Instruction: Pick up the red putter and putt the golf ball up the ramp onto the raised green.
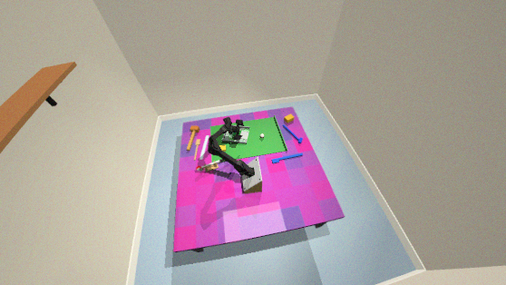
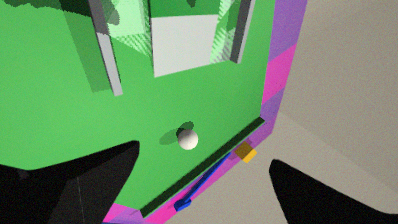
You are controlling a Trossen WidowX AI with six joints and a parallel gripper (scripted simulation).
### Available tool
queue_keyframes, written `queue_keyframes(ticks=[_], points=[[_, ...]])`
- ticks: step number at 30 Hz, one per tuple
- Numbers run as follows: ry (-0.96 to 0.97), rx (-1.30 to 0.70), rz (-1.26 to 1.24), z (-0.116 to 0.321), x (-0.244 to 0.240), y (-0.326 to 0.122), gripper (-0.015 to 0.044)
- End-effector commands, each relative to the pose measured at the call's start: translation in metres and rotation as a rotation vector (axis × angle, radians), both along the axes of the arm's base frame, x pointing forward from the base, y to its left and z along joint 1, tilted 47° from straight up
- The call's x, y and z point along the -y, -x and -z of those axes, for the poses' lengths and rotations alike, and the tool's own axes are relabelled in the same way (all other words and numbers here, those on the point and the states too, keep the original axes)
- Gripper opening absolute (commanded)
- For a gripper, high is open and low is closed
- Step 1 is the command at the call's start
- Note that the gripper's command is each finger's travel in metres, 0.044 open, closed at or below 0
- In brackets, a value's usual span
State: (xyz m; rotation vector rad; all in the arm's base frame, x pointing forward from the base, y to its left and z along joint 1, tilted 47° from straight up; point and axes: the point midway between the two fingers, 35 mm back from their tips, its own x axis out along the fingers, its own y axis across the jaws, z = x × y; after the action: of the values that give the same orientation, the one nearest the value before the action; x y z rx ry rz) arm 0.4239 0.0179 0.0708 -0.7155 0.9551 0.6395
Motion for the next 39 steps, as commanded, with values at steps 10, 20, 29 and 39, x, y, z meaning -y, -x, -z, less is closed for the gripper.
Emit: queue_keyframes(ticks=[10, 20, 29, 39], points=[[-0.484, 0.024, -0.861, -0.062, -0.133, 0.165, 0.0440], [-0.658, 0.105, -1.037, -0.085, -0.150, 0.217, 0.0440], [-0.658, 0.106, -1.037, -0.073, -0.163, 0.218, 0.0440], [-0.658, 0.106, -1.038, -0.060, -0.177, 0.219, 0.0440]])
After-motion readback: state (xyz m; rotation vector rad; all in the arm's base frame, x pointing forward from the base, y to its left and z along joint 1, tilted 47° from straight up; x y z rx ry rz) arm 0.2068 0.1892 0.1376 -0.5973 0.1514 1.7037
